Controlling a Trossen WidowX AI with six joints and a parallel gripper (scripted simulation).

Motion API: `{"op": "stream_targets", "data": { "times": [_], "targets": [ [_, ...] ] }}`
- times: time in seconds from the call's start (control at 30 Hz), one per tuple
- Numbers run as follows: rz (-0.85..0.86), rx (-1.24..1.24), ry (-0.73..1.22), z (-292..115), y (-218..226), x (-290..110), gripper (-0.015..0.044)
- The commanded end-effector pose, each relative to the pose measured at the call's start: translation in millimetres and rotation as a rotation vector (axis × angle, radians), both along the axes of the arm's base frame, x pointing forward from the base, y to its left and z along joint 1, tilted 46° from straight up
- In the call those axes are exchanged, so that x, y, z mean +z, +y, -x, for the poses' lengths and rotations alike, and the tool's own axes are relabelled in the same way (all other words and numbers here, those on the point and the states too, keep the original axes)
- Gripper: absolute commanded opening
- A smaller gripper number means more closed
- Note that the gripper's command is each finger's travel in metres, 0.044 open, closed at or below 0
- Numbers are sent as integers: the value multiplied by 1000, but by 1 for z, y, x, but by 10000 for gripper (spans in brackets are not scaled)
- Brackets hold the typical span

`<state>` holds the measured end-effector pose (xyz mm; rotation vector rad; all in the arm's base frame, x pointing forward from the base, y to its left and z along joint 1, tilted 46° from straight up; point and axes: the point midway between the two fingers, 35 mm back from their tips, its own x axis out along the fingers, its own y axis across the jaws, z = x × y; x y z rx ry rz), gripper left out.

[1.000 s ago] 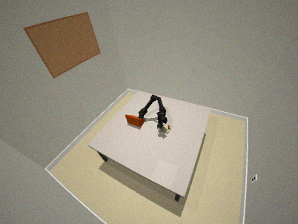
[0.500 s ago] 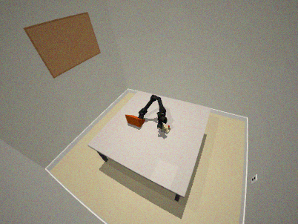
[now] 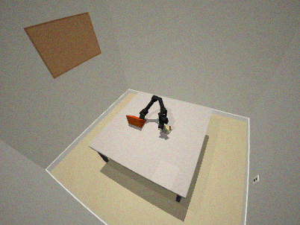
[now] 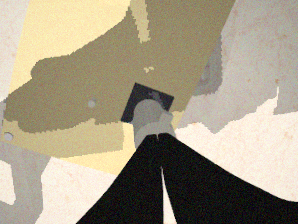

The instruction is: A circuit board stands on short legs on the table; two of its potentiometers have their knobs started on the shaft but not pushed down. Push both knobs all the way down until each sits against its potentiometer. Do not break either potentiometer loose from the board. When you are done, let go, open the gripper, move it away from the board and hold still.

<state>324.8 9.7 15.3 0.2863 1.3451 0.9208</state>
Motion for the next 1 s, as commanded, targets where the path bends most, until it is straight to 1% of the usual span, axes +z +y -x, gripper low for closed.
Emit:
{"op": "stream_targets", "data": {
  "times": [0.0,0.97],
  "targets": [
    [-11,43,5,-1,18,-13,0],
    [-11,43,5,-2,15,-10,0]
  ]
}}
